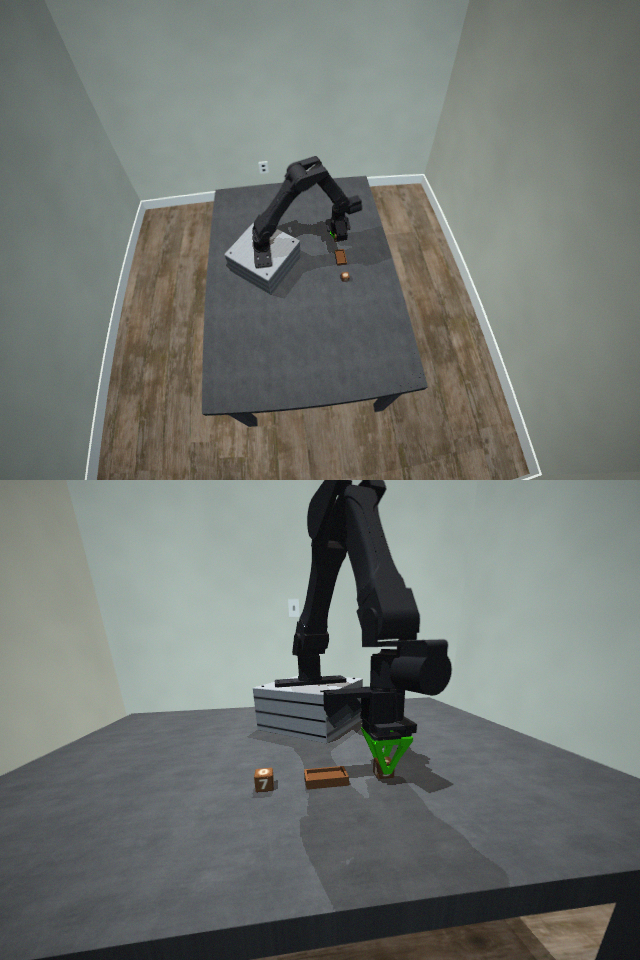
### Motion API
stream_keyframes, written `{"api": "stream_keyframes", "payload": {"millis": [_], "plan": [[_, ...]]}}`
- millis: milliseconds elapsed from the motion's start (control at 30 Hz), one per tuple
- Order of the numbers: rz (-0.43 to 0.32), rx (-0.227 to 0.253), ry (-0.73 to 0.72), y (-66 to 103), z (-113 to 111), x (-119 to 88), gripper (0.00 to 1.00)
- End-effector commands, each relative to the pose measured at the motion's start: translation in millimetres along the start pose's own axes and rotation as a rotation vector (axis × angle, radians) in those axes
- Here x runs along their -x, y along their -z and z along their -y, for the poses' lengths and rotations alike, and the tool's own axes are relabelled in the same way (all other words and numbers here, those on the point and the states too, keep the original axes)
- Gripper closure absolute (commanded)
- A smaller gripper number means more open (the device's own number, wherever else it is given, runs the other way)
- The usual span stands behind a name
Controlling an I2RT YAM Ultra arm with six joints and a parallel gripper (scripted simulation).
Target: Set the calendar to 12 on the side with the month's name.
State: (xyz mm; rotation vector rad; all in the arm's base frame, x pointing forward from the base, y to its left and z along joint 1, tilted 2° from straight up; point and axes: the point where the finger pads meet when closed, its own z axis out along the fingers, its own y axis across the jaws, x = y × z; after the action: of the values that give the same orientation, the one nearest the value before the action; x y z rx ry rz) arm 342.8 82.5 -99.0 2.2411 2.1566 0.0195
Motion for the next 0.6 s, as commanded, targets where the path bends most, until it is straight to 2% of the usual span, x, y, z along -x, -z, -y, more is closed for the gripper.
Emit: {"api": "stream_keyframes", "payload": {"millis": [0,100,367,433,567], "plan": [[0.003,0.003,0.000,8.9,-1.1,0.6,0.74],[0.003,0.003,0.000,24.7,-1.1,0.5,0.74],[0.003,0.003,0.000,84.0,-1.2,0.2,0.74],[0.003,0.003,0.000,93.2,-1.2,0.2,0.74],[0.003,0.003,0.000,98.2,-1.2,0.2,0.74]]}}
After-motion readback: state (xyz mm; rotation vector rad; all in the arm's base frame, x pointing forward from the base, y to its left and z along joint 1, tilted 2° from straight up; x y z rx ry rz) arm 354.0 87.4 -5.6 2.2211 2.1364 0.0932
